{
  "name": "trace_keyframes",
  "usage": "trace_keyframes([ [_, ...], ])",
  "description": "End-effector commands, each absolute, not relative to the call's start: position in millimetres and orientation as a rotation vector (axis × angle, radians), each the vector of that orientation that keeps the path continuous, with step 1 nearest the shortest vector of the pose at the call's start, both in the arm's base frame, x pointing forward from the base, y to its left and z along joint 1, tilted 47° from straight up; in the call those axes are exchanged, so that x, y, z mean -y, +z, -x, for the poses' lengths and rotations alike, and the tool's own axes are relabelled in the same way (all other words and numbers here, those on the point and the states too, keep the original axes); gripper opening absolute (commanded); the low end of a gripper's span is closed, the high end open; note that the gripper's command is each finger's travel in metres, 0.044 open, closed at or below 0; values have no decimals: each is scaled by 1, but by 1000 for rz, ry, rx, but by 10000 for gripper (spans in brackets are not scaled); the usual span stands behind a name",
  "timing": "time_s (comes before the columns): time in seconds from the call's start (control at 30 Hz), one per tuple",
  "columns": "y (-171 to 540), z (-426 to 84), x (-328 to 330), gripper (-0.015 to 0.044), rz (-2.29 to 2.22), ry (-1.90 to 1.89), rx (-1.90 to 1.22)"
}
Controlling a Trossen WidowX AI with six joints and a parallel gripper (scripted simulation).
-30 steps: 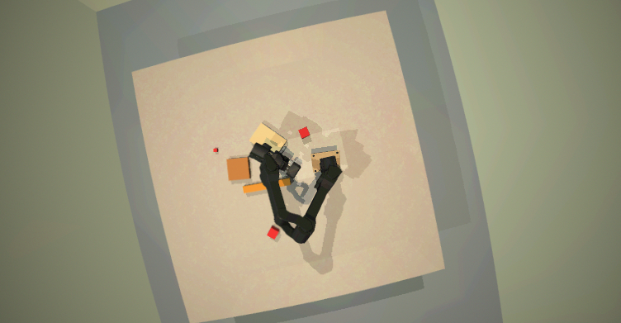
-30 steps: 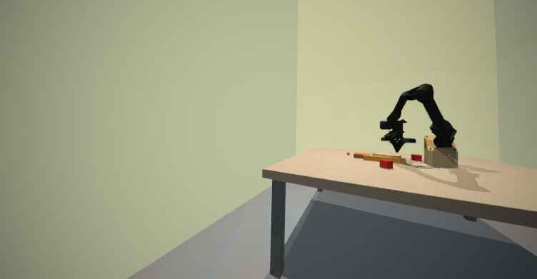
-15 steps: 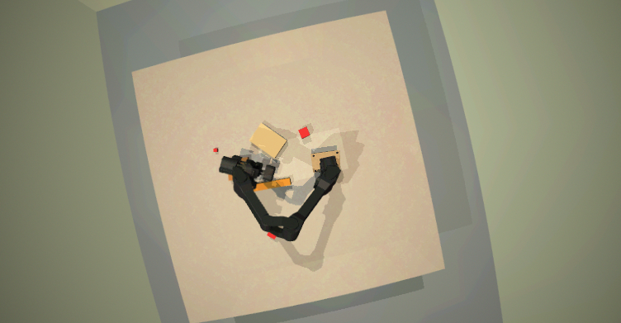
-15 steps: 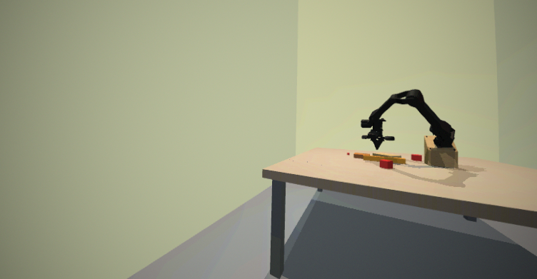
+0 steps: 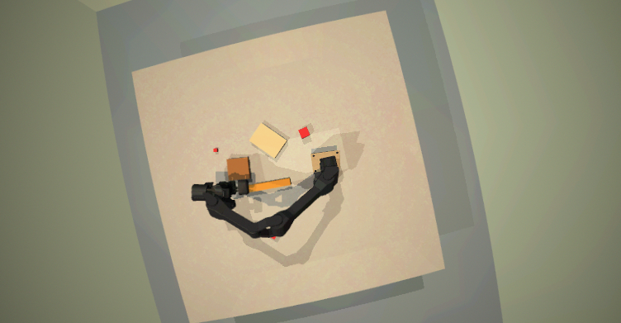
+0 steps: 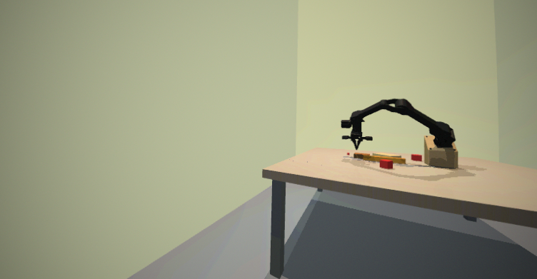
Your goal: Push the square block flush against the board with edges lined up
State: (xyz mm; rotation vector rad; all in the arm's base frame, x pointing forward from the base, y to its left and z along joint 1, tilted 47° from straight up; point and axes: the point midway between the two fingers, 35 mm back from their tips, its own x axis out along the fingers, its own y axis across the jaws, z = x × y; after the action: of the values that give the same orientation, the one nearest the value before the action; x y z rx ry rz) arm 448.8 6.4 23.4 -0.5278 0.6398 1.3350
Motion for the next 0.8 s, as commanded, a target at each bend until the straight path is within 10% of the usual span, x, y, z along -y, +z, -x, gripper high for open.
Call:
trace_keyframes([
  [0.0,27,-456,-9,0,541,1348,-620],
  [0.77,-20,-463,-40,0,541,1348,-619],
])
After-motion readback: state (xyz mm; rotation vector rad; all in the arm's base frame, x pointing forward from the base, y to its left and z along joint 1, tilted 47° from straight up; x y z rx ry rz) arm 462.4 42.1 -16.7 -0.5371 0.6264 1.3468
